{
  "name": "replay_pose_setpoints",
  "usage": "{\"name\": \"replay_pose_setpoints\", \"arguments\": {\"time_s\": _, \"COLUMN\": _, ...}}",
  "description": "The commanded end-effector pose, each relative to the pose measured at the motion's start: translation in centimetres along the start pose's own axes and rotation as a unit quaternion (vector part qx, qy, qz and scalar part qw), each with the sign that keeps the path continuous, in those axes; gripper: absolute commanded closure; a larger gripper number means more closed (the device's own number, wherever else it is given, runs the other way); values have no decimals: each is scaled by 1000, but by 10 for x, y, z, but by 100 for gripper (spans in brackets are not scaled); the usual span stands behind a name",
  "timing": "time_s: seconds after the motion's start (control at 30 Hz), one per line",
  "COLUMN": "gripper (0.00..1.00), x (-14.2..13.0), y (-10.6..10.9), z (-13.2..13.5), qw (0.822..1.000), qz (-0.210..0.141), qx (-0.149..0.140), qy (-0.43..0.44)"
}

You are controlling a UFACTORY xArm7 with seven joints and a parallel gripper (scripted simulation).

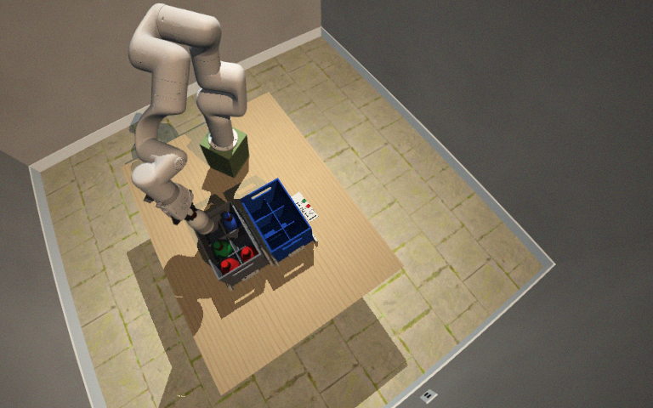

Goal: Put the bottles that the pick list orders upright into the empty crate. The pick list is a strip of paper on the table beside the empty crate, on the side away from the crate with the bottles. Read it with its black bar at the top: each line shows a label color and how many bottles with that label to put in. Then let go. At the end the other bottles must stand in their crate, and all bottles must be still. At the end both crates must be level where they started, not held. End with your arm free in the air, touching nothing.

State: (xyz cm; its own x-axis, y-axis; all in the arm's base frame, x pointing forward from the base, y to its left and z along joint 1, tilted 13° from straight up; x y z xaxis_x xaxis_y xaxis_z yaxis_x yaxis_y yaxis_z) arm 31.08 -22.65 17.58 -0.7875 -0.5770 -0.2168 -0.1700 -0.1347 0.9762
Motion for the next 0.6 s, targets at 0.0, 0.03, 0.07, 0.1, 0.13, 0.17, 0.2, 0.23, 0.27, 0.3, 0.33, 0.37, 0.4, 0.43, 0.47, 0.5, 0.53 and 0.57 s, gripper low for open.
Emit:
{"name": "replay_pose_setpoints", "arguments": {"time_s": 0.0, "gripper": 100, "x": 0, "y": 6, "z": -1, "qw": 1000, "qz": -1, "qx": 2, "qy": 0}}
{"name": "replay_pose_setpoints", "arguments": {"time_s": 0.03, "gripper": 100, "x": 0, "y": 6, "z": -1, "qw": 1000, "qz": -1, "qx": 2, "qy": 0}}
{"name": "replay_pose_setpoints", "arguments": {"time_s": 0.07, "gripper": 100, "x": 0, "y": 8, "z": -1, "qw": 1000, "qz": -1, "qx": 2, "qy": 0}}
{"name": "replay_pose_setpoints", "arguments": {"time_s": 0.1, "gripper": 100, "x": 0, "y": 10, "z": -1, "qw": 1000, "qz": -1, "qx": 2, "qy": 0}}
{"name": "replay_pose_setpoints", "arguments": {"time_s": 0.13, "gripper": 100, "x": 0, "y": 11, "z": -1, "qw": 1000, "qz": -1, "qx": 2, "qy": 0}}
{"name": "replay_pose_setpoints", "arguments": {"time_s": 0.17, "gripper": 100, "x": 0, "y": 12, "z": -1, "qw": 1000, "qz": -1, "qx": 2, "qy": 0}}
{"name": "replay_pose_setpoints", "arguments": {"time_s": 0.2, "gripper": 100, "x": 0, "y": 12, "z": -1, "qw": 1000, "qz": -1, "qx": 2, "qy": 0}}
{"name": "replay_pose_setpoints", "arguments": {"time_s": 0.23, "gripper": 100, "x": 0, "y": 12, "z": -1, "qw": 1000, "qz": -1, "qx": 2, "qy": 0}}
{"name": "replay_pose_setpoints", "arguments": {"time_s": 0.27, "gripper": 100, "x": 0, "y": 12, "z": -1, "qw": 1000, "qz": -1, "qx": 2, "qy": 0}}
{"name": "replay_pose_setpoints", "arguments": {"time_s": 0.3, "gripper": 100, "x": 0, "y": 12, "z": -1, "qw": 1000, "qz": -1, "qx": 2, "qy": 0}}
{"name": "replay_pose_setpoints", "arguments": {"time_s": 0.33, "gripper": 100, "x": 0, "y": 12, "z": -1, "qw": 1000, "qz": -1, "qx": 2, "qy": 0}}
{"name": "replay_pose_setpoints", "arguments": {"time_s": 0.37, "gripper": 100, "x": 0, "y": 12, "z": -1, "qw": 1000, "qz": -1, "qx": 2, "qy": 0}}
{"name": "replay_pose_setpoints", "arguments": {"time_s": 0.4, "gripper": 100, "x": 0, "y": 12, "z": -1, "qw": 1000, "qz": -1, "qx": 2, "qy": 0}}
{"name": "replay_pose_setpoints", "arguments": {"time_s": 0.43, "gripper": 100, "x": 0, "y": 12, "z": -1, "qw": 1000, "qz": -1, "qx": 2, "qy": 0}}
{"name": "replay_pose_setpoints", "arguments": {"time_s": 0.47, "gripper": 100, "x": -1, "y": 12, "z": 0, "qw": 1000, "qz": -1, "qx": 2, "qy": 0}}
{"name": "replay_pose_setpoints", "arguments": {"time_s": 0.5, "gripper": 100, "x": -3, "y": 12, "z": 2, "qw": 1000, "qz": -1, "qx": 2, "qy": 0}}
{"name": "replay_pose_setpoints", "arguments": {"time_s": 0.53, "gripper": 100, "x": -4, "y": 12, "z": 4, "qw": 1000, "qz": -1, "qx": 2, "qy": 0}}
{"name": "replay_pose_setpoints", "arguments": {"time_s": 0.57, "gripper": 100, "x": -4, "y": 12, "z": 4, "qw": 1000, "qz": -1, "qx": 2, "qy": 0}}
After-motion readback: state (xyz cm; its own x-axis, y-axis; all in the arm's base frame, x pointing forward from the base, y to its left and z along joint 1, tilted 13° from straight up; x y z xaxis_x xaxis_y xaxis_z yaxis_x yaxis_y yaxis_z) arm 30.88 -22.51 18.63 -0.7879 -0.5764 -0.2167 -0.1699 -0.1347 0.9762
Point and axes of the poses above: the point where the finger pads meet when closed, its own y axis back along the fingers, its own z axis across the jaws, x = y × z, the point moved 4 cm from there along y, back along the fingers, and after that the axes turned 15 degrees about -y, right-handed, at the moved point
